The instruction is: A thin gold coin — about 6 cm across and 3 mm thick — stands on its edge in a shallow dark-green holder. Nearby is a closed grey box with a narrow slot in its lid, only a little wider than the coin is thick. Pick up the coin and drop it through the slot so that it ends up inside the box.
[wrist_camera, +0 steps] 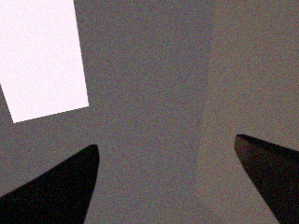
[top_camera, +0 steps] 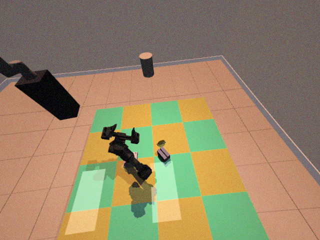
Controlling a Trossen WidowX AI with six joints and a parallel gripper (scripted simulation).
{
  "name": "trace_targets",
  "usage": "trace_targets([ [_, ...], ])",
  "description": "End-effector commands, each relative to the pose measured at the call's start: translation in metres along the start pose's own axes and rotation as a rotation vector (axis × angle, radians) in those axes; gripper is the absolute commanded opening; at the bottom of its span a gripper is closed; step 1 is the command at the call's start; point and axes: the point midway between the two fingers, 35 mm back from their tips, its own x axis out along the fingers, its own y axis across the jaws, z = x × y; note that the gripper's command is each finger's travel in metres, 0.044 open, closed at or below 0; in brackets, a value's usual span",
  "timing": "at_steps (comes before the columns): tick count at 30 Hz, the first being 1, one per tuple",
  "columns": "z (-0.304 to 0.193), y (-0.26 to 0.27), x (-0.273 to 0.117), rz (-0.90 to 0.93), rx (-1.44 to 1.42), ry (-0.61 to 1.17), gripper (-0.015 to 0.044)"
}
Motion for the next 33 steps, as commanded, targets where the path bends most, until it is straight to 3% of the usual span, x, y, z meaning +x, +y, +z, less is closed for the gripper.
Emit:
trace_targets([
  [1, 0.000, 0.001, 0.000, 0.003, -0.003, 0.001, 0.0374],
  [9, -0.047, 0.074, 0.002, 0.204, -0.220, 0.108, 0.0164],
  [23, -0.175, 0.111, -0.007, 0.377, -0.656, 0.386, 0.0161],
  [33, -0.310, 0.034, -0.026, 0.368, -0.987, 0.877, 0.0161],
])
